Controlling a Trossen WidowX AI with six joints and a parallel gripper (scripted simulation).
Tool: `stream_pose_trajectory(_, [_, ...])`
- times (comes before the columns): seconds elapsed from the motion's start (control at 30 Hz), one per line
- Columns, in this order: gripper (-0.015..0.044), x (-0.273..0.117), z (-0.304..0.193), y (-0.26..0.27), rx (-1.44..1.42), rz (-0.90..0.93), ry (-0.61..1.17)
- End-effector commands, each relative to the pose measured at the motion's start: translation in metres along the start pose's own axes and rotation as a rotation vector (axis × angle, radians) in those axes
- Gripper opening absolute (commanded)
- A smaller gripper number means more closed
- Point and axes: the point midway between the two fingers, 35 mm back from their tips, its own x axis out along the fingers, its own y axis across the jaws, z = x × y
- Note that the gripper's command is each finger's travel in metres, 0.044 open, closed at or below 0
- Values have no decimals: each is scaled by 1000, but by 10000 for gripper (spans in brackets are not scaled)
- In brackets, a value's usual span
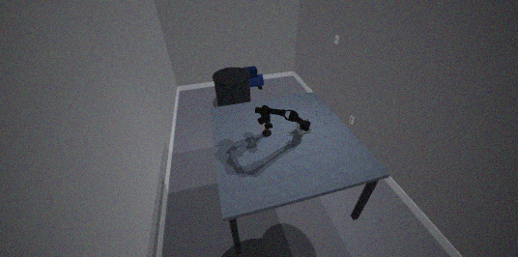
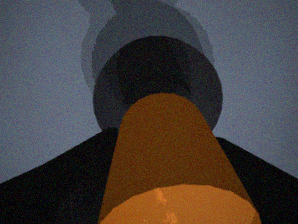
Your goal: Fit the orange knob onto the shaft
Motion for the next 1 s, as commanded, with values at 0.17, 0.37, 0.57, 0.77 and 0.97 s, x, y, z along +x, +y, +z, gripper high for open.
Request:
stream_pose_trajectory(0.17, [0,1,-4,-2,5,1,-3])
stream_pose_trajectory(0.37, [0,2,-3,-1,5,1,-3])
stream_pose_trajectory(0.57, [0,2,-2,0,5,2,-3])
stream_pose_trajectory(0.77, [0,1,-1,0,5,2,-3])
stream_pose_trajectory(0.97, [0,-3,0,1,-5,1,-3])
